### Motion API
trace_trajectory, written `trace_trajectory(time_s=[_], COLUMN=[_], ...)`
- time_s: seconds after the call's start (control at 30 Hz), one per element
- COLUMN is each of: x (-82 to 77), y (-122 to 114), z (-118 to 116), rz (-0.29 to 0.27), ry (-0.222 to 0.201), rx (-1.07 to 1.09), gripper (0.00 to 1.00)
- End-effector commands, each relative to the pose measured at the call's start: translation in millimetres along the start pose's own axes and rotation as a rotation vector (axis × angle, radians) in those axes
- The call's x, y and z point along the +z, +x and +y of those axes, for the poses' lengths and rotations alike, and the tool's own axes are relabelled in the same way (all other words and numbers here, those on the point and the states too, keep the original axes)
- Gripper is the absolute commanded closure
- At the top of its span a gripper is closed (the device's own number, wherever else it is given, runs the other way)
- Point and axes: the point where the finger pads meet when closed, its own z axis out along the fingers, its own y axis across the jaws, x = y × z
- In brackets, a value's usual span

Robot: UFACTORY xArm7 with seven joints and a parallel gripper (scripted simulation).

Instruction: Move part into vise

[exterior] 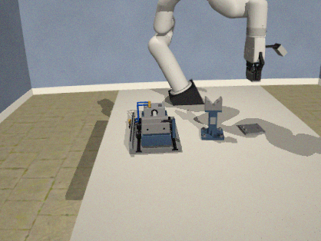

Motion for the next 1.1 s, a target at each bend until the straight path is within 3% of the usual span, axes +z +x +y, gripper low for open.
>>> trace_trajectory(time_s=[0.0, 1.07], x=[-1.9, 5.5], y=[0.1, -15.5], z=[0.9, 1.8], rz=[0.003, 0.004], ry=[-0.002, 0.025], rx=[-0.011, -0.241], gripper=[1.0, 1.0])
